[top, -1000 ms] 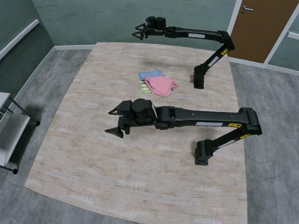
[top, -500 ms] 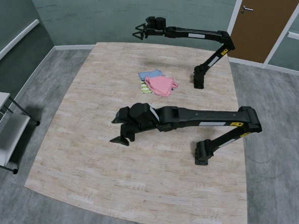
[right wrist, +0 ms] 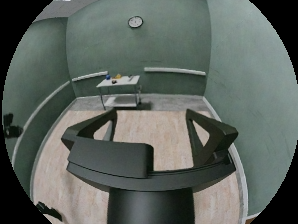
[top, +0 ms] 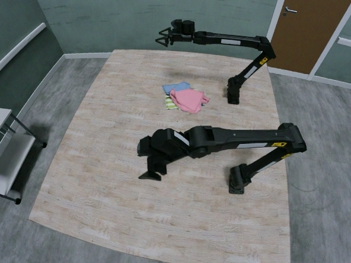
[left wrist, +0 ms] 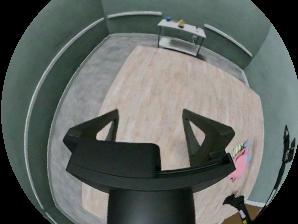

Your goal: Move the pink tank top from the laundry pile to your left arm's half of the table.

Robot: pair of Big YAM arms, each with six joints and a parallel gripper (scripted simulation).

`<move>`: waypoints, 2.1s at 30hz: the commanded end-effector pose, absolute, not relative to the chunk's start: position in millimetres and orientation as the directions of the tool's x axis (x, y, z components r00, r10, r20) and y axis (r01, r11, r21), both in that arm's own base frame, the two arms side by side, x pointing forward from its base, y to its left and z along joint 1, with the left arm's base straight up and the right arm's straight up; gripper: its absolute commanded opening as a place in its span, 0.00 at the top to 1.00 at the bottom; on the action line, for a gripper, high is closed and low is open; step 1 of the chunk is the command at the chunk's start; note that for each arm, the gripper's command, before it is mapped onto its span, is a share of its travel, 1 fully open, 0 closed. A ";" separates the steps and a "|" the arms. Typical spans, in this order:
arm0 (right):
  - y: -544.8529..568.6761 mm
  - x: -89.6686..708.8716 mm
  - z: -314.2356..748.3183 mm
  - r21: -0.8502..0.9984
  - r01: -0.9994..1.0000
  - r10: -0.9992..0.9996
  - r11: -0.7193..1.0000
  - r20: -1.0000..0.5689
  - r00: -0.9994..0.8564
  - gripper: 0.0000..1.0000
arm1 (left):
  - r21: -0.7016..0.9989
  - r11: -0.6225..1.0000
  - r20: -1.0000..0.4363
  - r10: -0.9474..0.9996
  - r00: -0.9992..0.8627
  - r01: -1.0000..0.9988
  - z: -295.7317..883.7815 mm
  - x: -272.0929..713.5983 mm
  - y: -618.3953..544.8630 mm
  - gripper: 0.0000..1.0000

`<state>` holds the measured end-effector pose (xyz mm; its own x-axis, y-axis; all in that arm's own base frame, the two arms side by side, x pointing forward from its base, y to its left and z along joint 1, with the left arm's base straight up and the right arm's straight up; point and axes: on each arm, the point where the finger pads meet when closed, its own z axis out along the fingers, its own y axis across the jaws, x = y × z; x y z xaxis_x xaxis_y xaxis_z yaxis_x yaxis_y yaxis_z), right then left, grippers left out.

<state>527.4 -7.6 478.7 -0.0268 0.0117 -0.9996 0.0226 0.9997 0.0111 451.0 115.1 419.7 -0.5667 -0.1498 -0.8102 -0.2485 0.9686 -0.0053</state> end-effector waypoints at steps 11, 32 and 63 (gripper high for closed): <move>-7.9 526.2 508.3 0.010 0.024 0.009 1.000 -1.000 0.027 0.00 | 0.010 0.943 -0.713 -0.225 -0.664 -0.331 448.0 404.6 148.0 0.08; 0.9 534.6 489.1 0.065 0.008 0.065 0.998 -0.997 -0.030 0.40 | 0.009 0.934 -0.641 -0.268 -0.720 -0.356 451.1 362.9 144.9 0.08; 39.2 558.4 397.5 0.444 0.153 0.466 0.883 -0.785 -0.407 0.40 | 0.005 0.931 -0.630 -0.280 -0.724 -0.365 442.8 373.0 151.2 0.08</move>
